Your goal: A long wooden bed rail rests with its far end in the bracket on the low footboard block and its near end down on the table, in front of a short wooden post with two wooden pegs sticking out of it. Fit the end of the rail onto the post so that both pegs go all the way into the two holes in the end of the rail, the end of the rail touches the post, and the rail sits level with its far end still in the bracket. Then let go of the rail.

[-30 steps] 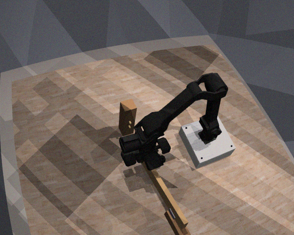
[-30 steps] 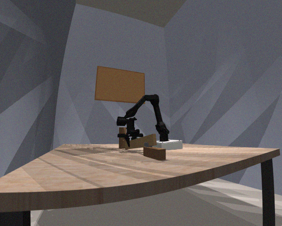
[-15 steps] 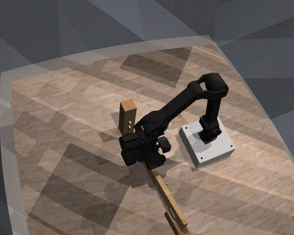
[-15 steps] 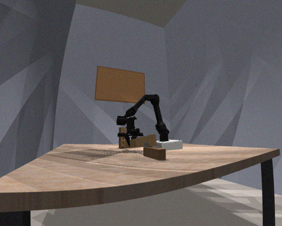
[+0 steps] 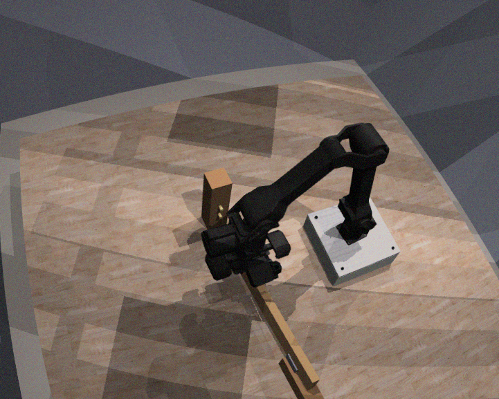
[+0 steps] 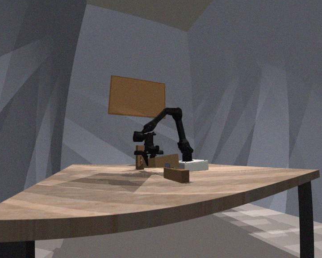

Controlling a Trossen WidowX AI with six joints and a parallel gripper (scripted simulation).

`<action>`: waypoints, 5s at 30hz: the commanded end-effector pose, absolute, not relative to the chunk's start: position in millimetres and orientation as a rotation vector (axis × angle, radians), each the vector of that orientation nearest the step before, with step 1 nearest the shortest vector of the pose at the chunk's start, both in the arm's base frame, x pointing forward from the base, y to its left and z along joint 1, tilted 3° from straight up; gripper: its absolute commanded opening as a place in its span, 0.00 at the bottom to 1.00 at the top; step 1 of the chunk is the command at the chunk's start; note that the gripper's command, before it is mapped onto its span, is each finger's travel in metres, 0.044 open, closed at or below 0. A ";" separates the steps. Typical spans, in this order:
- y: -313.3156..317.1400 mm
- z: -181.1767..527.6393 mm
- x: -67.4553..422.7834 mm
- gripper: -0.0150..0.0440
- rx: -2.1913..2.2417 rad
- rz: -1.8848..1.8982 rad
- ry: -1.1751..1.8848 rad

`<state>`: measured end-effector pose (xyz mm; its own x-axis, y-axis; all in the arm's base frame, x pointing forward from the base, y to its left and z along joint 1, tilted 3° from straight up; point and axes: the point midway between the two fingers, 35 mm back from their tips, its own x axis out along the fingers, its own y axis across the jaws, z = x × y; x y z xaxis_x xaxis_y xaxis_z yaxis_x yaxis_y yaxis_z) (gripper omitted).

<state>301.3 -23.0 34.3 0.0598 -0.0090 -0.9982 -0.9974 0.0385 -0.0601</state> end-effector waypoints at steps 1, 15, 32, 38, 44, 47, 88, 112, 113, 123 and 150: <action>-22.3 39.9 304.6 0.25 -1.217 1.127 1.176; -22.3 47.0 304.8 0.25 -1.217 1.127 1.176; -22.3 55.5 304.5 0.25 -1.217 1.127 1.176; -22.3 58.5 304.2 0.25 -1.217 1.127 1.176; -22.3 61.5 304.0 0.25 -1.217 1.127 1.176; -22.2 63.0 303.9 0.25 -1.217 1.127 1.176; -22.1 63.7 301.0 0.25 -1.217 1.127 1.176; -22.1 63.6 300.2 0.25 -1.217 1.127 1.176; -22.1 63.6 300.2 0.25 -1.217 1.127 1.176; -22.1 62.6 300.5 0.25 -1.217 1.127 1.176; -22.1 63.9 301.1 0.25 -1.217 1.127 1.176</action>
<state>300.0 -22.2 61.7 0.0684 -0.0047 -0.9976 -0.9970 0.0368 -0.0686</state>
